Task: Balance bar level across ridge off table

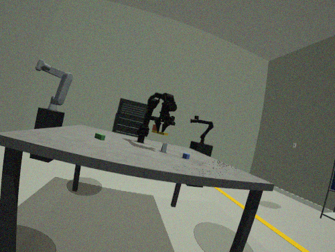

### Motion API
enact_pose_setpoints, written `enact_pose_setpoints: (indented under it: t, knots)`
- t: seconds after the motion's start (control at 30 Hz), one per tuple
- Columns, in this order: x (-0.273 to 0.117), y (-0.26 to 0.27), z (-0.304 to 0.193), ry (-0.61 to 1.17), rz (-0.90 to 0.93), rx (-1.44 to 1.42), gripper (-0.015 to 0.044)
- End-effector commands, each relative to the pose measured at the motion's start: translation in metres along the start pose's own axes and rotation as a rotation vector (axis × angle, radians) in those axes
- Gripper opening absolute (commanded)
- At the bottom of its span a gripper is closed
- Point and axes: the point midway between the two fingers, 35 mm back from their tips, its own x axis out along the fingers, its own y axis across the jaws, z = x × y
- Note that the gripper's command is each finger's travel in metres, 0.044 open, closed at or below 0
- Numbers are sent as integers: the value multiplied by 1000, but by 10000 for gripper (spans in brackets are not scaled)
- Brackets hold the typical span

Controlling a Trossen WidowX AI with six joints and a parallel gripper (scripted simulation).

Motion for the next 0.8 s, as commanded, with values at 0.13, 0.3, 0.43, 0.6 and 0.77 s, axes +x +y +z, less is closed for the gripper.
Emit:
enact_pose_setpoints:
  t: [0.13, 0.3, 0.43, 0.6, 0.77]
  knots:
    - [-1, 24, 23, -8, 5, 199, 0]
    - [1, 38, 36, -8, 6, 328, 0]
    - [3, 45, 43, -8, 7, 413, 0]
    - [7, 45, 44, -8, 7, 414, 0]
    - [15, 45, 46, -8, 8, 414, 0]
